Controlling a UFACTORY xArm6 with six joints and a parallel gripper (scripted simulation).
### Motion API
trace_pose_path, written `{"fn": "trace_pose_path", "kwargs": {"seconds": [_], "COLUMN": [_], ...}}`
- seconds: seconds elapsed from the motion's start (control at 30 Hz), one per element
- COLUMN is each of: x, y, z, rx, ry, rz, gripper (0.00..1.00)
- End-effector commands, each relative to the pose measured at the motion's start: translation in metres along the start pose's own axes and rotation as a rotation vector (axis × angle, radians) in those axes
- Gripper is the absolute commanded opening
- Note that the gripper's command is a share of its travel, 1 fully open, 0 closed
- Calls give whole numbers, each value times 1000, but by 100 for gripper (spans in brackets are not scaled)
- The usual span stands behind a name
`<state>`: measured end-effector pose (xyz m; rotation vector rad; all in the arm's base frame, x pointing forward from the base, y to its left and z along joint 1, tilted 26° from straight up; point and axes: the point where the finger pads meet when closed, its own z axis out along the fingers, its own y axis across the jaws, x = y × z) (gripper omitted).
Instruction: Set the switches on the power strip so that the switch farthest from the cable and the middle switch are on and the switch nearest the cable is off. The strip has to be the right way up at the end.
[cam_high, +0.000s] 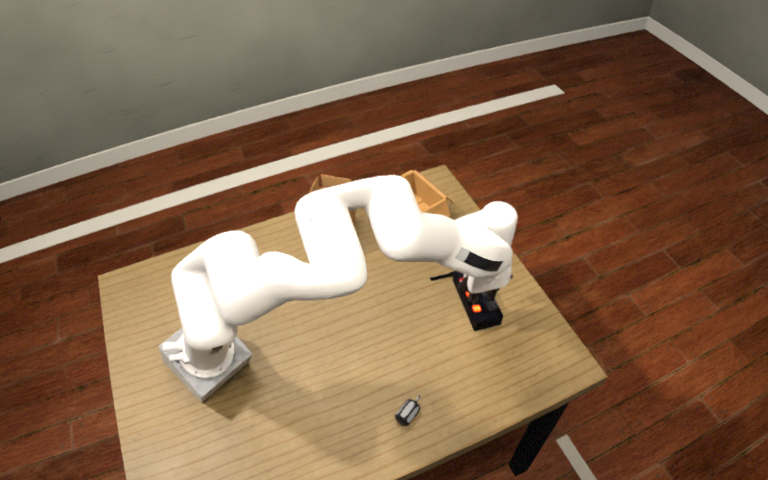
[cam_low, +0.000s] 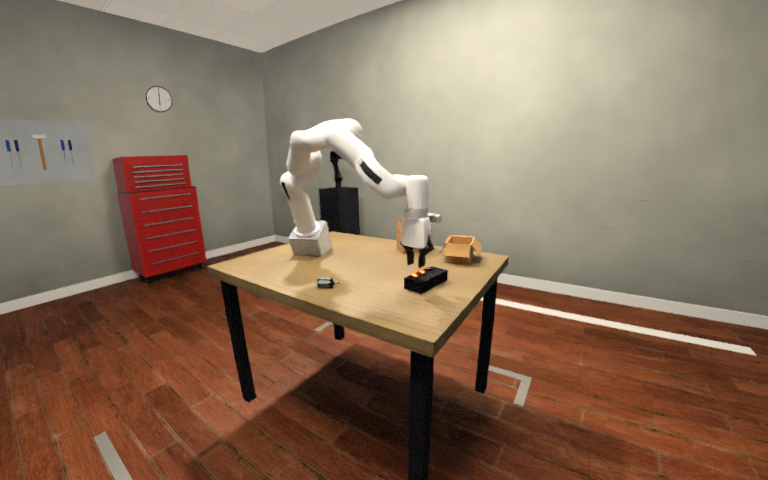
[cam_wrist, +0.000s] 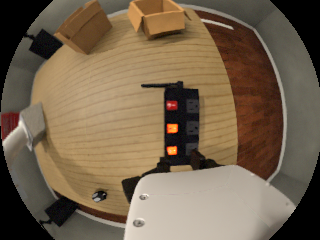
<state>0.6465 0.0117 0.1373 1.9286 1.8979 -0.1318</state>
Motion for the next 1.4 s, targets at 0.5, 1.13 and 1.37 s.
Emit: {"fn": "trace_pose_path", "kwargs": {"seconds": [0.5,1.13,1.37], "x": [0,0,0], "y": [2,2,2], "z": [-80,-99,-99], "rx": [-6,-6,-6], "ry": [1,1,1], "rz": [1,1,1], "gripper": [100,100,100]}}
